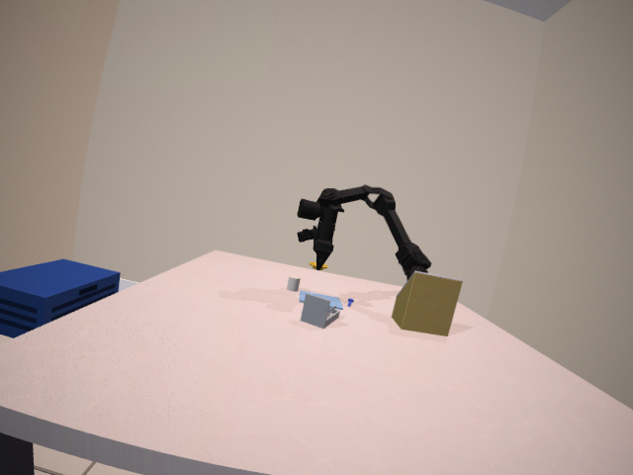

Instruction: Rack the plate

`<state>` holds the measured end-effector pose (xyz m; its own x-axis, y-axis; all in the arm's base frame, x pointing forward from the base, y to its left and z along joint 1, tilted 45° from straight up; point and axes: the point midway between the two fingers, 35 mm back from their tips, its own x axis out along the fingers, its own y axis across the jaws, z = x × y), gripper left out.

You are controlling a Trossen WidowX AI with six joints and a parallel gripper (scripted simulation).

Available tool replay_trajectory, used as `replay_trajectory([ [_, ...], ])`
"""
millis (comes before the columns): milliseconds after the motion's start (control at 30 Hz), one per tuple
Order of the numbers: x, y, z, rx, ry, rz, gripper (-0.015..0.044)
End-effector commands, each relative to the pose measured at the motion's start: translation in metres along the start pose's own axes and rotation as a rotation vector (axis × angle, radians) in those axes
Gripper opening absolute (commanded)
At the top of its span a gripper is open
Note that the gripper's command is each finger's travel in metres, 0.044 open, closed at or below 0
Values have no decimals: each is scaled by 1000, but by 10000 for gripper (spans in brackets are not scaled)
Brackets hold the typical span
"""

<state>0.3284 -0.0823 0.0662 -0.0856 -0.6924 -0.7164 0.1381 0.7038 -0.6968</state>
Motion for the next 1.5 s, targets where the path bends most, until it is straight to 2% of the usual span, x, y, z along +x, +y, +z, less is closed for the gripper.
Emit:
replay_trajectory([
  [0,-17,1,1,7,-1,5,0],
  [400,-62,1,0,8,0,-6,0],
  [900,-61,80,-68,403,2,-2,0],
  [1100,-57,81,-69,375,24,14,0],
  [1467,-29,86,-76,177,151,168,0],
])
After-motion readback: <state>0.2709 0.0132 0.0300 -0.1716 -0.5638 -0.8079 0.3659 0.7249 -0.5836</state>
